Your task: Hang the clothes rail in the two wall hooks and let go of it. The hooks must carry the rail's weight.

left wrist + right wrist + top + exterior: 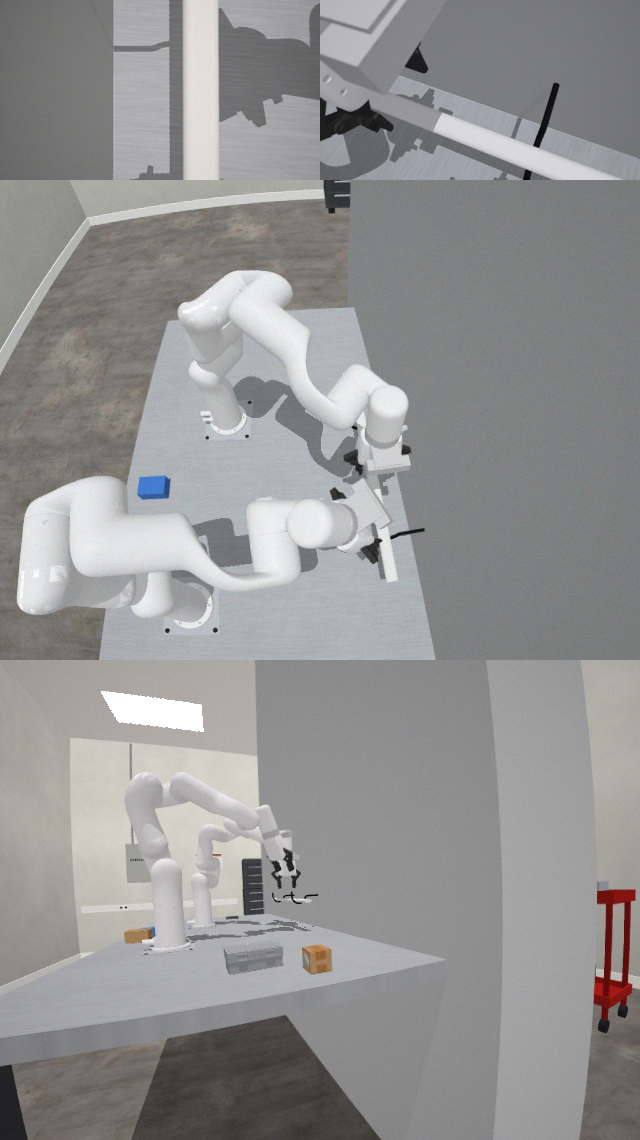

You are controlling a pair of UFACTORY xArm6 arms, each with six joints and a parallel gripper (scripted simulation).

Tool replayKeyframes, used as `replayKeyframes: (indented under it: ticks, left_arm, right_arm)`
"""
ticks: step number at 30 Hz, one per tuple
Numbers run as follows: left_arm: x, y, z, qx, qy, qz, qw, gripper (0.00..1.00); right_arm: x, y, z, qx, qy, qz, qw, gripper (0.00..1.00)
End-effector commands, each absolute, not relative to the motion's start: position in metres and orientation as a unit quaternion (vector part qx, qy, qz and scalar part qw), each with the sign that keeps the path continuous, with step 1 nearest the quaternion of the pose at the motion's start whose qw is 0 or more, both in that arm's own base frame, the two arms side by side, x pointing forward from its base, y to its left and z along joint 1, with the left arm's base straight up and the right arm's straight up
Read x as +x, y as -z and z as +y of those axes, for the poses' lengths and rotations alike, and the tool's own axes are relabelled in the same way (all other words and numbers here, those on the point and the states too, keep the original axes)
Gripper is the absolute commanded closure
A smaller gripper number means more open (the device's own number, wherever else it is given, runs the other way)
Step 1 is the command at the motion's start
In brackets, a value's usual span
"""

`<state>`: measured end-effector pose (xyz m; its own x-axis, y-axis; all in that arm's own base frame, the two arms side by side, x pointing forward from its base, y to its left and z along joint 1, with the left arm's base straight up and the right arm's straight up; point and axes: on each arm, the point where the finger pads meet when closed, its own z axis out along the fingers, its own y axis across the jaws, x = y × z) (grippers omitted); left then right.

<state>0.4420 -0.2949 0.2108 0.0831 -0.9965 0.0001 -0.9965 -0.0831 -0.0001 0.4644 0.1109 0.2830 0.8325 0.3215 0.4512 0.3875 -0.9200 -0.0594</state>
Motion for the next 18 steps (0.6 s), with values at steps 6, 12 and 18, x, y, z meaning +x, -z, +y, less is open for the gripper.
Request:
replayKeyframes:
  ticks: [6,12,18]
  left_arm:
    - [0.444,-0.227,-0.296,-0.738,0.005,0.675,0.001,0.18]
    - [0.444,-0.237,-0.296,-0.738,0.005,0.675,0.001,0.18]
    - [0.444,-0.245,-0.296,-0.738,0.005,0.675,0.001,0.18]
  right_arm:
    - [0.466,-0.285,0.111,-0.954,0.226,-0.182,0.075,0.00]
    - [0.466,-0.285,0.111,-0.954,0.226,-0.182,0.075,0.00]
    - [0.466,-0.285,0.111,-0.954,0.226,-0.182,0.075,0.00]
